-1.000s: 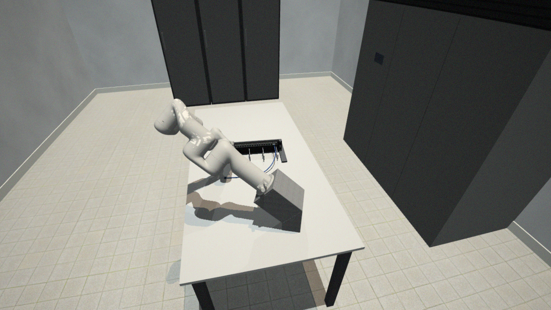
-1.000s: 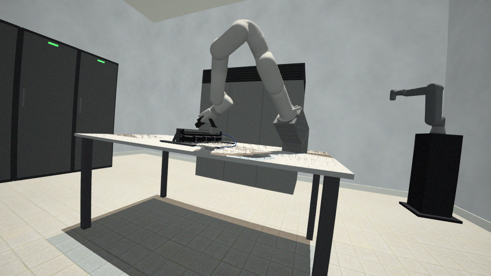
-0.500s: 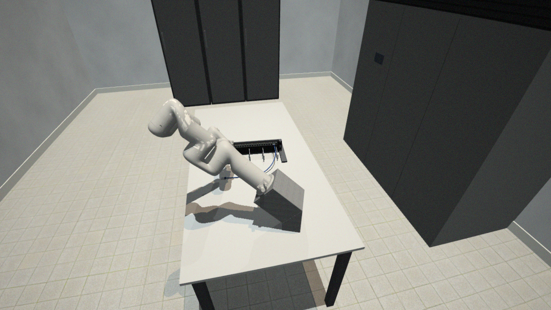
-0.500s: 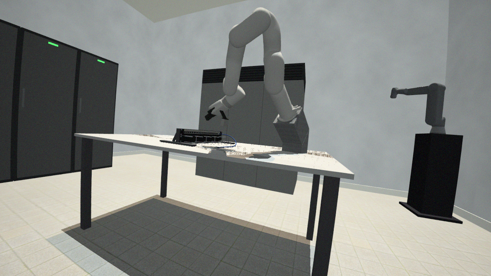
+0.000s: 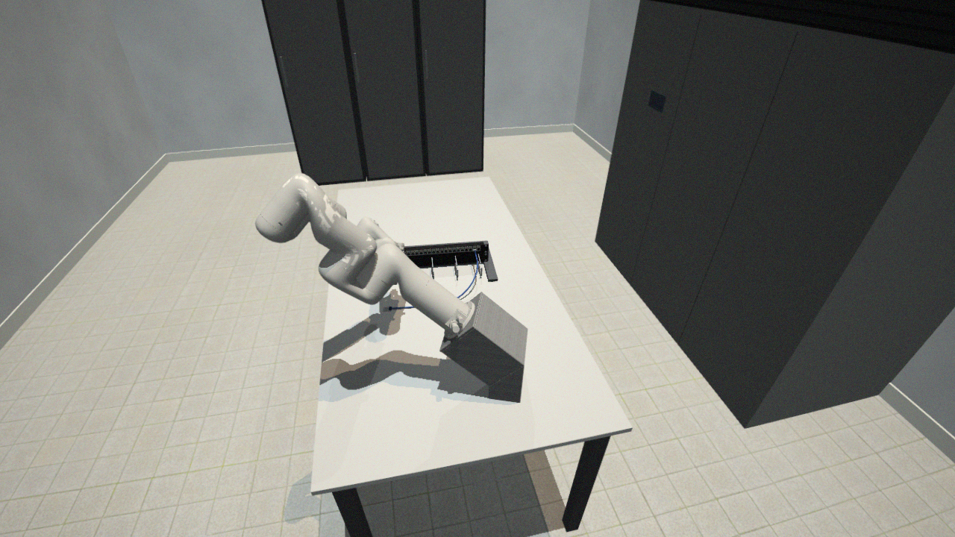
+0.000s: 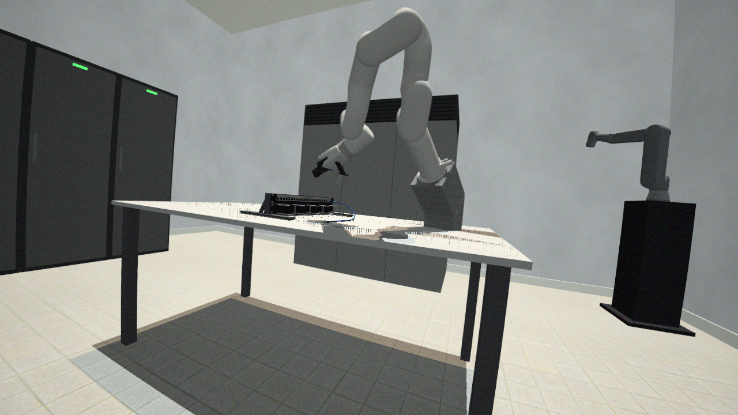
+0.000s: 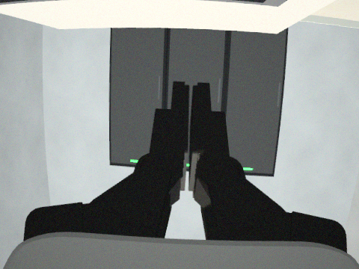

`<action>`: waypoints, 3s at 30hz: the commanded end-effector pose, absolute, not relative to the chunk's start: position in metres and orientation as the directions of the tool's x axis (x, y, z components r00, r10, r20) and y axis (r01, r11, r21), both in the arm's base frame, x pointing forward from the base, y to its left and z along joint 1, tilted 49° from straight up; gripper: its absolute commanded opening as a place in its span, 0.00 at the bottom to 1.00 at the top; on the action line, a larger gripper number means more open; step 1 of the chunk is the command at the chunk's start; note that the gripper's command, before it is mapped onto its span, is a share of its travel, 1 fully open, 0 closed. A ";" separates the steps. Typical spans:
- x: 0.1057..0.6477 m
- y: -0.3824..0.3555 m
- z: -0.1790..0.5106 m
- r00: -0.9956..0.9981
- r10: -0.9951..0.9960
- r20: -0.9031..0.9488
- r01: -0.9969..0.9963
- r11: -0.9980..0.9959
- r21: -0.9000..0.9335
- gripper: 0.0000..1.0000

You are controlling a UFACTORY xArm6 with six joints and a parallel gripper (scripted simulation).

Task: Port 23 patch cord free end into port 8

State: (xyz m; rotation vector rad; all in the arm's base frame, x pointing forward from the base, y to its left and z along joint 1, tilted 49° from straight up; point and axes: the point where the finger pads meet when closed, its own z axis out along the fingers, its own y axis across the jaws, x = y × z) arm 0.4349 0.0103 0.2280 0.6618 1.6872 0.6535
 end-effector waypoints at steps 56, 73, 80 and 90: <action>0.534 -0.049 0.136 -0.188 0.724 -0.664 0.087 0.686 0.723 0.00; 0.563 -0.047 0.131 -0.188 0.724 -0.664 0.087 0.686 0.723 0.00; 0.564 -0.047 0.131 -0.188 0.724 -0.664 0.087 0.686 0.723 0.00; 0.563 -0.047 0.131 -0.188 0.724 -0.664 0.087 0.686 0.723 0.00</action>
